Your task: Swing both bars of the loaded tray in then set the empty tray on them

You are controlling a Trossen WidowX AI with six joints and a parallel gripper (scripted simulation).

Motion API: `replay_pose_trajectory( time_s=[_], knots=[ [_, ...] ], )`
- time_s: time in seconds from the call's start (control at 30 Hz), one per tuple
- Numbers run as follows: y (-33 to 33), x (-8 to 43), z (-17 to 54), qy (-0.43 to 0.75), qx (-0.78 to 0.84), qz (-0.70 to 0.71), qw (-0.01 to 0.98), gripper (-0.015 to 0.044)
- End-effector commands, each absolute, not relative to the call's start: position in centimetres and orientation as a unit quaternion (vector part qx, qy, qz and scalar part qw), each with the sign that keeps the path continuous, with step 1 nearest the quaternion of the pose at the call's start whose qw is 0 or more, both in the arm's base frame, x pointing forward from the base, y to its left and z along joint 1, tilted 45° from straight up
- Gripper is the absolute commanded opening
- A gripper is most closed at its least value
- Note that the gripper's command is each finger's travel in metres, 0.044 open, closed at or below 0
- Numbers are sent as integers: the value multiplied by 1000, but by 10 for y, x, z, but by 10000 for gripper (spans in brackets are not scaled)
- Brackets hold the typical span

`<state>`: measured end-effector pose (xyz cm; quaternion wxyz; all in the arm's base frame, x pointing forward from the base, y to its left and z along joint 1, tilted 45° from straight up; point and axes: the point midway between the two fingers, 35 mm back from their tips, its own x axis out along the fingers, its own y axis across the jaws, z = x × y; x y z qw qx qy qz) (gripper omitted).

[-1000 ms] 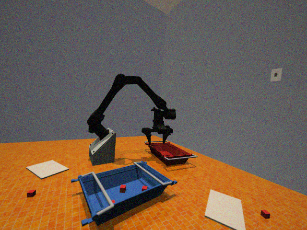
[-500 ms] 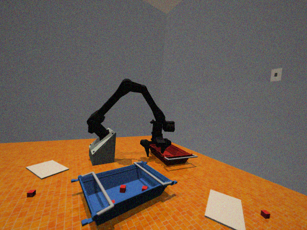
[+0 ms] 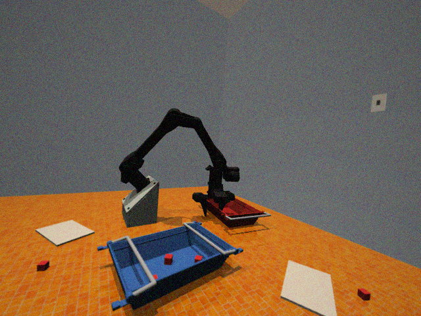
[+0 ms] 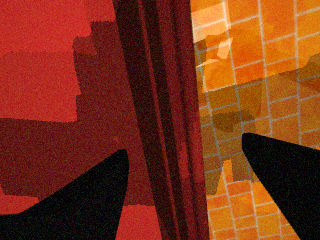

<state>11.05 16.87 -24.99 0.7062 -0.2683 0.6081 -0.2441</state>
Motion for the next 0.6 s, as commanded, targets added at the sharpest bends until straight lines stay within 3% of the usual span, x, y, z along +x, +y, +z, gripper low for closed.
replay_pose_trajectory(
  time_s=[0.0, 0.1, 0.57],
  knots=[
    [168, 111, -250, 607, -271, -243, 707, 264],
    [168, 111, -250, 607, -271, -243, 707, 220],
    [168, 111, -250, 607, -271, -243, 707, 127]
  ],
)
